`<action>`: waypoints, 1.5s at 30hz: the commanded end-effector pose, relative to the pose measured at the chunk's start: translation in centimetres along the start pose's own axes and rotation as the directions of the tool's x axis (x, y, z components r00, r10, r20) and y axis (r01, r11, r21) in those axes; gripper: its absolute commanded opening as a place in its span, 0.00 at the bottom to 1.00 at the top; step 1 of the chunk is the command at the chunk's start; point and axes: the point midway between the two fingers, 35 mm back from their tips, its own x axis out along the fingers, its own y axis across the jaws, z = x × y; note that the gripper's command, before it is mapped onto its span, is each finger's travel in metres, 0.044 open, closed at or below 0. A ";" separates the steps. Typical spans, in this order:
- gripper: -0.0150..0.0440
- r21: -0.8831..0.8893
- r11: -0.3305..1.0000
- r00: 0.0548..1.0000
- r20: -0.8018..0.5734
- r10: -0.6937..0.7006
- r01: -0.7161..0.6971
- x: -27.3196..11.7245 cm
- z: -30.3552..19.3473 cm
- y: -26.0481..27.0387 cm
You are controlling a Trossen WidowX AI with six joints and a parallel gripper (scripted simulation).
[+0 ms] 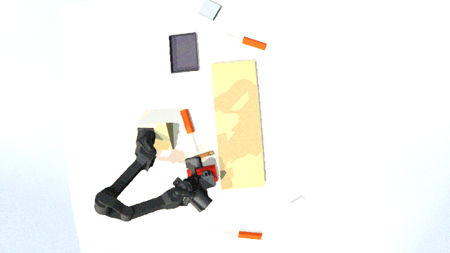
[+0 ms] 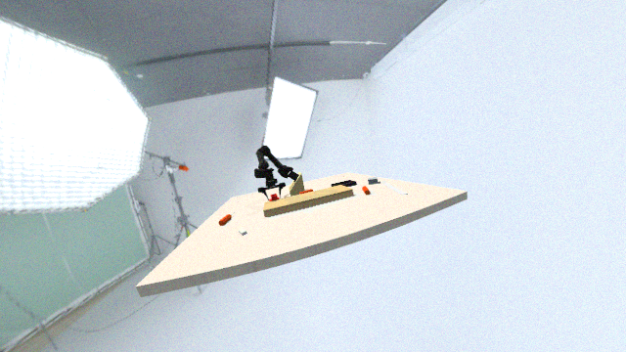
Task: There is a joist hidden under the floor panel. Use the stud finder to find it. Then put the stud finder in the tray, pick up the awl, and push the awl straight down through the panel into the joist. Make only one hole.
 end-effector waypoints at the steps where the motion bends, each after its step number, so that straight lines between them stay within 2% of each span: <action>1: 0.82 -0.008 1.000 1.000 -0.001 0.006 -0.006 0.2 0.0 0.2; 27: 0.53 -0.008 1.000 1.000 -0.001 0.006 -0.006 0.2 0.0 0.2; 33: 0.26 -0.005 1.000 1.000 -0.002 0.016 -0.016 -1.0 0.7 0.3; 45: 0.25 -0.002 1.000 1.000 -0.006 0.028 -0.028 -5.6 2.4 0.4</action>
